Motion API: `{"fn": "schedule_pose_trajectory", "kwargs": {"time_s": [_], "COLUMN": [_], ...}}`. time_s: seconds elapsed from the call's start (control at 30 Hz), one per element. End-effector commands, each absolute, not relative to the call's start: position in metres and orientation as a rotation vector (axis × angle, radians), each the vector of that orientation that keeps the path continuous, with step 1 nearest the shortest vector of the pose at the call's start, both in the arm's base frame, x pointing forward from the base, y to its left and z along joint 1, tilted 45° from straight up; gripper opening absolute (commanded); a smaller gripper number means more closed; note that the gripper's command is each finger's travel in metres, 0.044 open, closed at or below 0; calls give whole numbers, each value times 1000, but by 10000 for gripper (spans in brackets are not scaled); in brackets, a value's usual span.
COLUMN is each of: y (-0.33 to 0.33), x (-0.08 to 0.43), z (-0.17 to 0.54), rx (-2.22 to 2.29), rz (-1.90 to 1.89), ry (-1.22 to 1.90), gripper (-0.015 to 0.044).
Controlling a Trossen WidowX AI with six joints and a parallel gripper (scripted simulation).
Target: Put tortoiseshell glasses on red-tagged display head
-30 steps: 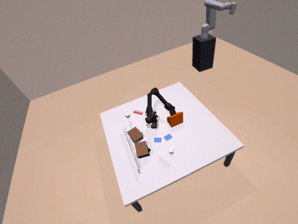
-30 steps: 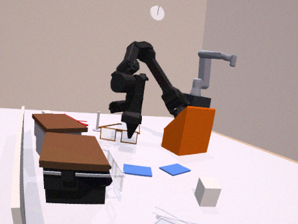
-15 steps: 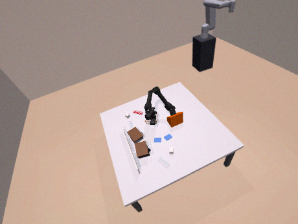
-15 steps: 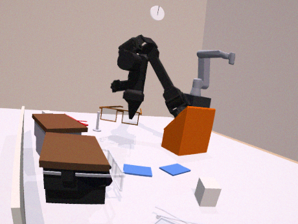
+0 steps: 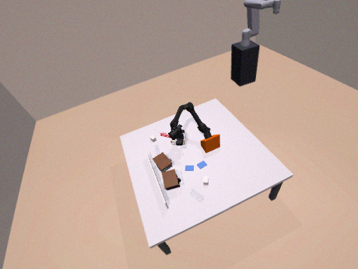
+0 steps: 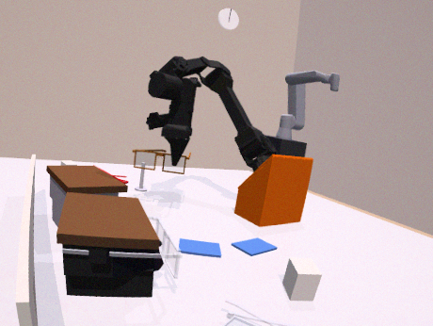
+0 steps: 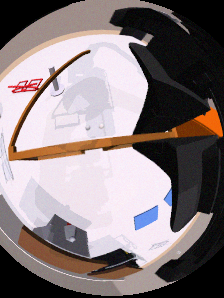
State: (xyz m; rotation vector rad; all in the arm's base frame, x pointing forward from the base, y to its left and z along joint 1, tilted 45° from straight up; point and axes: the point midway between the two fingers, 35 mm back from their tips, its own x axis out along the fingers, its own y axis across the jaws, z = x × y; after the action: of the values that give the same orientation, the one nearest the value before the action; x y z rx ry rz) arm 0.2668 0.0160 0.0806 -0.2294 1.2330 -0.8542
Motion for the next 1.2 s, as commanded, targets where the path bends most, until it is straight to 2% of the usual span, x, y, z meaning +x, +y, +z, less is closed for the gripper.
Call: {"fn": "schedule_pose_trajectory", "kwargs": {"time_s": [0.0,0.47,0.83,1.17], "y": [-6,-69,-72,-103], "x": [270,257,258,262], "z": [104,164,161,130], "rx": [-231,-249,-248,-249], "rz": [-849,-873,-872,-873], "ry": [1224,1211,1211,1210], "gripper": [0,0,0,0]}}
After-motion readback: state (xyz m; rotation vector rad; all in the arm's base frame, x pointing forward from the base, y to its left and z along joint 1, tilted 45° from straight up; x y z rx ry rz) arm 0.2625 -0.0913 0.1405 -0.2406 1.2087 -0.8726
